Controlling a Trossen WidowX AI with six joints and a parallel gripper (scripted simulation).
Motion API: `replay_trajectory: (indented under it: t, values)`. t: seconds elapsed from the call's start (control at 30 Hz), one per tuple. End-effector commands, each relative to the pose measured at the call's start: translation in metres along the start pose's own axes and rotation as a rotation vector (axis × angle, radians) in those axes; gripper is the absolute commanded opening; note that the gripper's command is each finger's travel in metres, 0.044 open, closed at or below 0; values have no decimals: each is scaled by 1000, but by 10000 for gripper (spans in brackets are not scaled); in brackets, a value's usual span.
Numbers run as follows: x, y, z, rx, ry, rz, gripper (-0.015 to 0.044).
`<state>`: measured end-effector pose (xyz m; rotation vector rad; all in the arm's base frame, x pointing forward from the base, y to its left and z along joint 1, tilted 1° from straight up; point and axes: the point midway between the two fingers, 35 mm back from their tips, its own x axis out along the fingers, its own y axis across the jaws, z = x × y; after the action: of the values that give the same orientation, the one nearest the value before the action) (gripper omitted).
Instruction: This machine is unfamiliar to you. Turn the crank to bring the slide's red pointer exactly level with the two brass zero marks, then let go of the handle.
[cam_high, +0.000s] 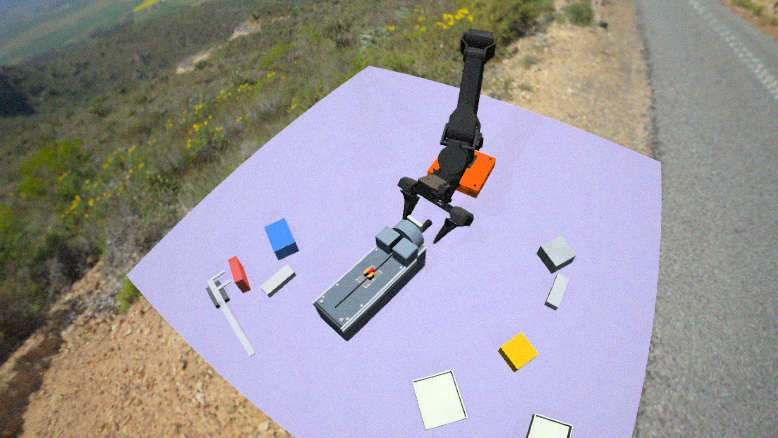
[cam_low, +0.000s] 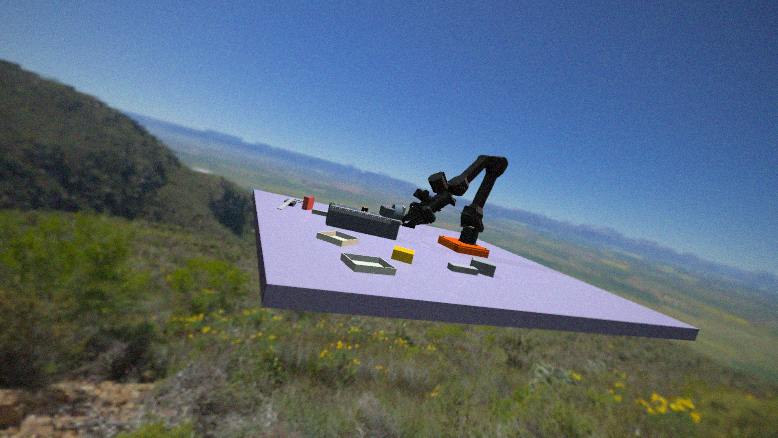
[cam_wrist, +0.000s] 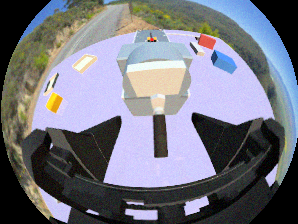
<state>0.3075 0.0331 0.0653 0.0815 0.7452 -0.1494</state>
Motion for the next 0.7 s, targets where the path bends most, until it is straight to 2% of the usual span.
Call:
replay_trajectory:
  t: [0.0,0.5,0.67]
  values:
    - [4,-1,-7,1,6,-5,440]
    - [17,-3,-23,1,7,-5,440]
    - [17,-3,-23,1,7,-5,309]
